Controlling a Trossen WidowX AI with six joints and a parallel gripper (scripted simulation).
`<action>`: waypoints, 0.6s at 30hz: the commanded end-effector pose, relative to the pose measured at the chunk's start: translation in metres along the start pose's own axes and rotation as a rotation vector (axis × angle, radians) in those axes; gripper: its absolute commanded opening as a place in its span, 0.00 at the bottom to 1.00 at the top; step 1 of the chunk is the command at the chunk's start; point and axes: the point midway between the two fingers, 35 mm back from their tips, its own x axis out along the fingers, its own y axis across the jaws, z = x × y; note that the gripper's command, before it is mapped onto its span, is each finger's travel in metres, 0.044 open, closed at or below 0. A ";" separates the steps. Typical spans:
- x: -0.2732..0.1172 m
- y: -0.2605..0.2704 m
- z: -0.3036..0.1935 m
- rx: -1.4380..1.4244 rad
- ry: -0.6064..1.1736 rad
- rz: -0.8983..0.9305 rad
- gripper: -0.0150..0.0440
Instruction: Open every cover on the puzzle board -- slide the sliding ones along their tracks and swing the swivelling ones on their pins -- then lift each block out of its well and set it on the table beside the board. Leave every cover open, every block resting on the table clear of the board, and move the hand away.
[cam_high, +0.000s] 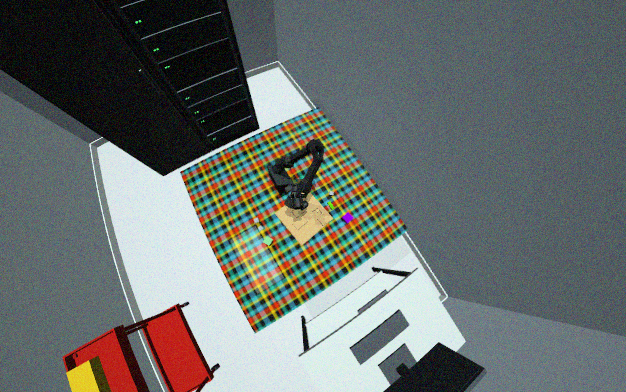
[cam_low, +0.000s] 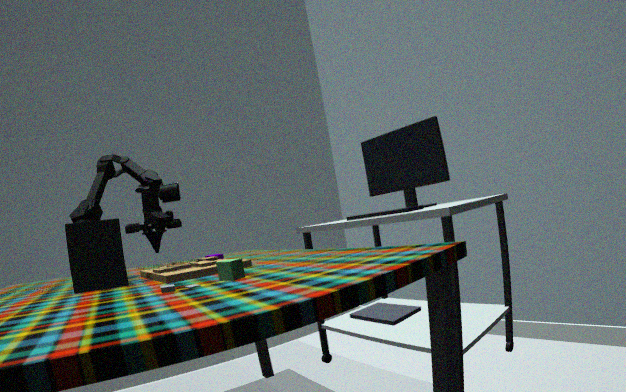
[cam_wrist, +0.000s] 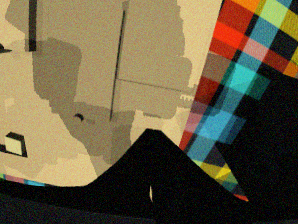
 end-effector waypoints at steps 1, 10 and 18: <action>0.004 0.000 0.001 0.003 -0.002 -0.003 0.25; 0.013 0.000 0.001 0.003 -0.003 -0.003 0.25; 0.021 0.000 0.002 0.003 -0.003 -0.003 0.25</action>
